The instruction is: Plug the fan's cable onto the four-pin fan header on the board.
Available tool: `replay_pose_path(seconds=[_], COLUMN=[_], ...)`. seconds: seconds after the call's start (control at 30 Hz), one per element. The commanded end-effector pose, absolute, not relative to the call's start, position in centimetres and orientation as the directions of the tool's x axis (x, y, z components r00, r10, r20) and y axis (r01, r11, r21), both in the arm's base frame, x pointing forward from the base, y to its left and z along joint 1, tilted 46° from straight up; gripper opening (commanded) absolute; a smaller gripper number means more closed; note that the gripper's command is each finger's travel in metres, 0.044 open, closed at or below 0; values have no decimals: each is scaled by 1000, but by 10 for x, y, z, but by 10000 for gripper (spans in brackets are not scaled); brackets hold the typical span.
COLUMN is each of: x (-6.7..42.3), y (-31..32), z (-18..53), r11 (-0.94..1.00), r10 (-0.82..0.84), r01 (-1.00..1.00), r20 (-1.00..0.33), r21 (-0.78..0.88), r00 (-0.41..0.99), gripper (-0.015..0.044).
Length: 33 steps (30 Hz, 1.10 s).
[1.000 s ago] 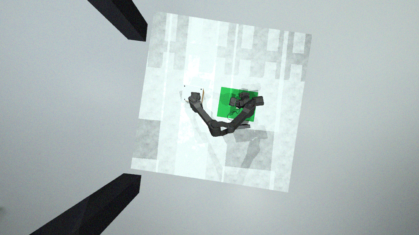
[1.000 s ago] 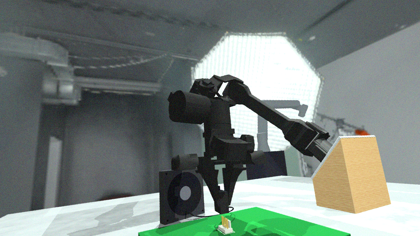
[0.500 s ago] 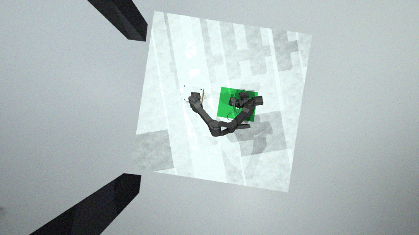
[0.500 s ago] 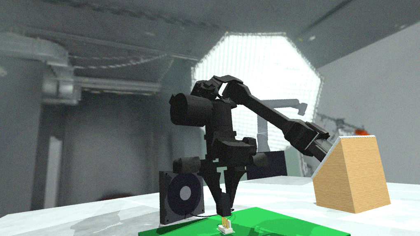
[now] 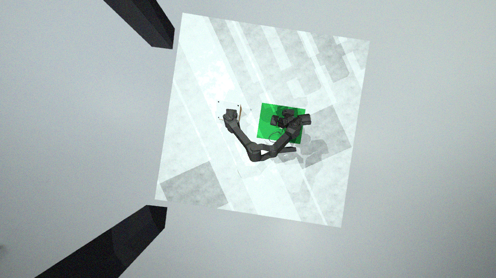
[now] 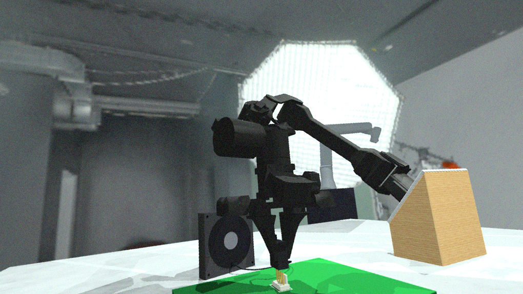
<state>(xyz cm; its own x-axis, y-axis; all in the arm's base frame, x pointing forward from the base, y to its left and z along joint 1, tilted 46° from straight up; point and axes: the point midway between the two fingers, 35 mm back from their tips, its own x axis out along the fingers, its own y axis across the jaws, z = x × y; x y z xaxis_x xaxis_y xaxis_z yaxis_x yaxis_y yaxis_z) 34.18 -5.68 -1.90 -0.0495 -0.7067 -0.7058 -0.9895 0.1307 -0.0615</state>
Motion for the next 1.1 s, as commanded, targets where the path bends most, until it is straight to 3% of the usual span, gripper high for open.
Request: replay_pose_path(seconds=[0.0, 1.07], x=[340, 344], y=[-59, -58], z=[-19, -20], r11=[129, 139], r10=[-711, -710], r01=[-990, -988], r20=[-702, -702], r21=[-55, -66], r00=[-53, -53], gripper=[0, 0])
